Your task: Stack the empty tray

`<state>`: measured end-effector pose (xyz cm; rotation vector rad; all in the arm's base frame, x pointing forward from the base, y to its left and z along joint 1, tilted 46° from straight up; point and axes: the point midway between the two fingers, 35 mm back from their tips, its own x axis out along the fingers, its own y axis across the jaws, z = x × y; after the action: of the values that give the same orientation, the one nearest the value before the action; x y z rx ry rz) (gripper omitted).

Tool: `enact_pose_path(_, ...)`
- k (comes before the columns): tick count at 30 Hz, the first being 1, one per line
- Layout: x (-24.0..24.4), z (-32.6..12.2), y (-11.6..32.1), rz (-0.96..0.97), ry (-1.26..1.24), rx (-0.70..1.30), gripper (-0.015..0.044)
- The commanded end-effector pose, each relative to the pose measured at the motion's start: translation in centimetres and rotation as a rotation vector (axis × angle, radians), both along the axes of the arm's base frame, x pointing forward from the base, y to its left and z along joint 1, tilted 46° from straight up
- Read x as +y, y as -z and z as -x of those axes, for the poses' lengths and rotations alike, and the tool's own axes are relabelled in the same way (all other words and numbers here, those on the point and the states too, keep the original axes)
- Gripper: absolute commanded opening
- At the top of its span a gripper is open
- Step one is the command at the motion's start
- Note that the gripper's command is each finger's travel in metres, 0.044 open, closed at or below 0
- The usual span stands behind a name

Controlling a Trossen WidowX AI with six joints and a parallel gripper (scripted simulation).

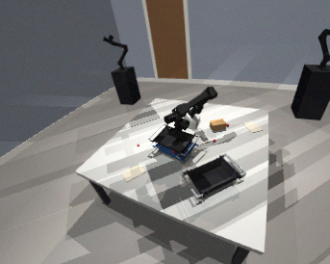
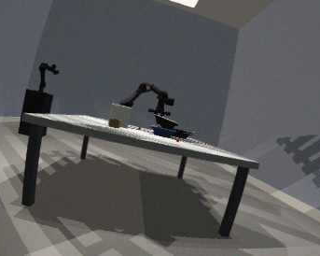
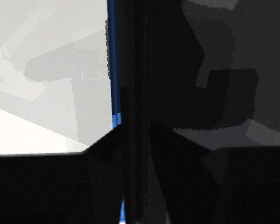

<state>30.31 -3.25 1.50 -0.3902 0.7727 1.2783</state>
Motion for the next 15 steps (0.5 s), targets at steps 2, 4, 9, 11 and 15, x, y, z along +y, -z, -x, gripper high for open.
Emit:
enact_pose_path(2,0.91,0.32,0.54,-0.005,-0.008,0.015,0.0000)
enact_pose_path(4,1.23,0.44,0.73,-0.007,-0.011,0.020,0.0000)
enact_pose_path(9,1.27,0.46,0.76,-0.007,-0.011,0.020,0.0000)
enact_pose_path(11,1.27,0.46,0.76,-0.007,-0.011,0.020,0.0000)
enact_pose_path(15,1.27,0.46,0.76,-0.007,-0.011,0.020,0.0000)
